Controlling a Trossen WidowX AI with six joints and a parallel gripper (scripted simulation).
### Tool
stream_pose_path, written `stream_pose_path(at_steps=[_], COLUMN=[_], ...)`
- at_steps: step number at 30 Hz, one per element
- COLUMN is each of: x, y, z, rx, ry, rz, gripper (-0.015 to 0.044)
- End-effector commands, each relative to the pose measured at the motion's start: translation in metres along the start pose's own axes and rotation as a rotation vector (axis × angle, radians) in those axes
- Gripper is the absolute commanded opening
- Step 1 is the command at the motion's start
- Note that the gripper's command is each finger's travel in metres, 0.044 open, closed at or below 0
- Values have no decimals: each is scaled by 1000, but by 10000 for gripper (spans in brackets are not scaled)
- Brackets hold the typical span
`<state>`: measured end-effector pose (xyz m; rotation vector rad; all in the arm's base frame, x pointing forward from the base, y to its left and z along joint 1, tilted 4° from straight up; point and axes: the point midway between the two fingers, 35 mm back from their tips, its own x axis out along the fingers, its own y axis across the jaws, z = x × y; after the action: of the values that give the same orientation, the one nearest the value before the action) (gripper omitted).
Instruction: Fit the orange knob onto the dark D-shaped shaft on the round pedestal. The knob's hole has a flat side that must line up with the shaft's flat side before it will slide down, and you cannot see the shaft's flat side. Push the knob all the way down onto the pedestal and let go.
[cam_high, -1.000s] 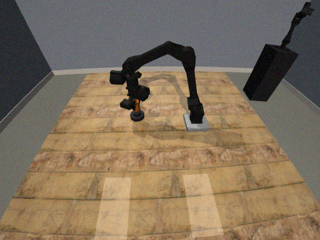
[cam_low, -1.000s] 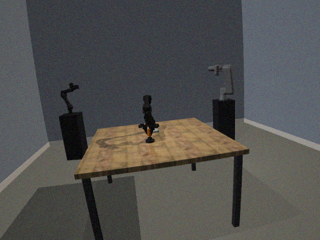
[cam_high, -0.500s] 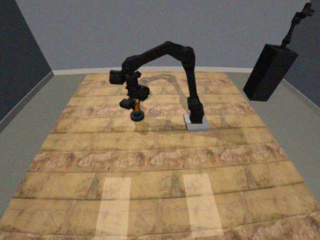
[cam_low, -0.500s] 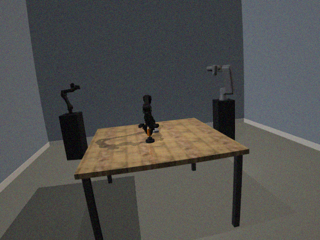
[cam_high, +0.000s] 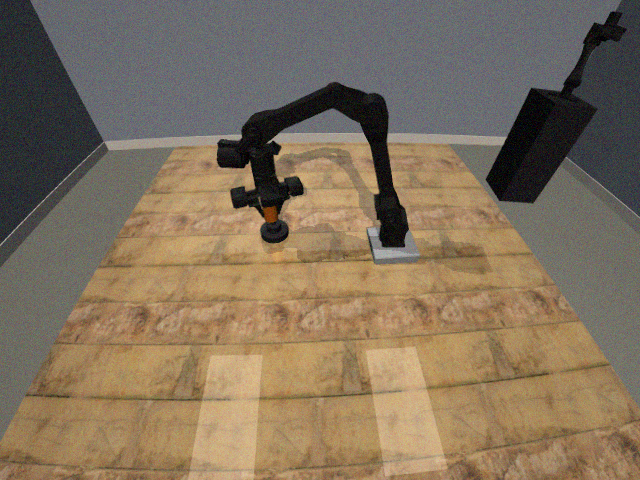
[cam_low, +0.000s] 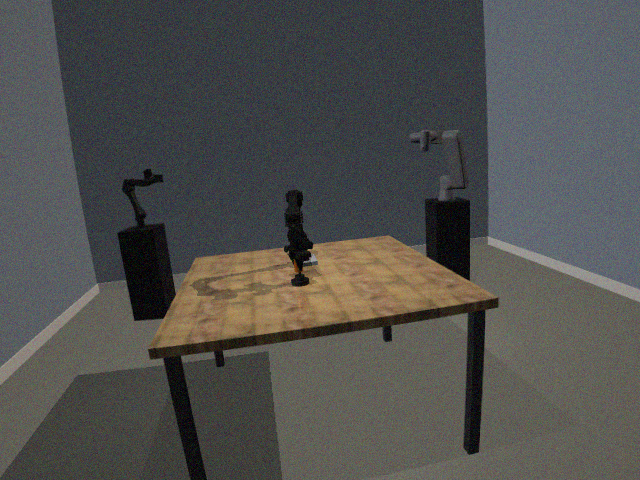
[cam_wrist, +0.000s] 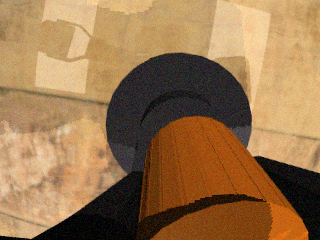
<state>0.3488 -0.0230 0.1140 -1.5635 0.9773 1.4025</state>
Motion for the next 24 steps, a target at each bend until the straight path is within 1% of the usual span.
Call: stream_pose_path(at_steps=[1, 20, 24], x=[-3, 1, 1], y=[-2, 1, 2], z=[-2, 0, 1], rx=[331, 1657, 1899], ry=[1, -5, -6], rz=[-9, -9, -9], gripper=[0, 0, 0])
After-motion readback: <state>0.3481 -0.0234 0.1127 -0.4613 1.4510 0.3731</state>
